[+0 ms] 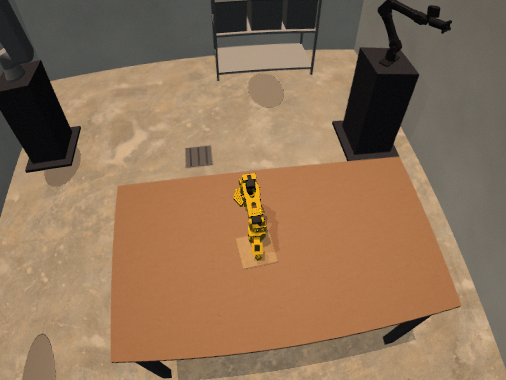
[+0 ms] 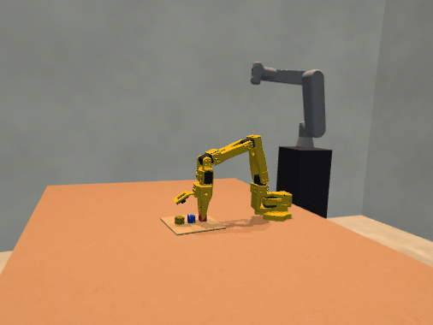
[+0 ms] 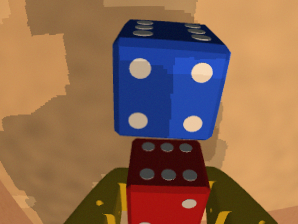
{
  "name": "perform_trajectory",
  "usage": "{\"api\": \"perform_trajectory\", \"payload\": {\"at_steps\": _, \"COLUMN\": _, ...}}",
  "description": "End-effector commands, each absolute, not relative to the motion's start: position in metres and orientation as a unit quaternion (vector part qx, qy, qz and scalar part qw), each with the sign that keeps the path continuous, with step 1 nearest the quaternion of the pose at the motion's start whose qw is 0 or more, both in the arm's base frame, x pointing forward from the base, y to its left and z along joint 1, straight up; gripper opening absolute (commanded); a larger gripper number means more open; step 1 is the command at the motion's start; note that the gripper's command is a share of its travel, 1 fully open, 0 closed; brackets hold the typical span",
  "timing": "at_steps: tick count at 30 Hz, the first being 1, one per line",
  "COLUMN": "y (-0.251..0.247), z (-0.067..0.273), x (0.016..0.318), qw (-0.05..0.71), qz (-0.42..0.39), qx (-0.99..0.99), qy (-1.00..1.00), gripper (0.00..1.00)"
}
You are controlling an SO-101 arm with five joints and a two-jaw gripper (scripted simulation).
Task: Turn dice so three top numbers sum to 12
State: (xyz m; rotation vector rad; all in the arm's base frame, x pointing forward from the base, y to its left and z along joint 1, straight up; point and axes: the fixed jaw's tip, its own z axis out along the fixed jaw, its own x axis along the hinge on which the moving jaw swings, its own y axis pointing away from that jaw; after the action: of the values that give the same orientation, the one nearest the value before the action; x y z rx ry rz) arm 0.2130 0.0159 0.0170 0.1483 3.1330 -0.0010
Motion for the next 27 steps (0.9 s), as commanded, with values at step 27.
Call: {"api": "perform_trajectory", "payload": {"at_steps": 27, "y": 0.0140, "z": 0.0196, "x": 0.2162, "qw": 0.014, "qz": 0.001, "qx": 0.051, "qy": 0.999, "gripper": 0.15}}
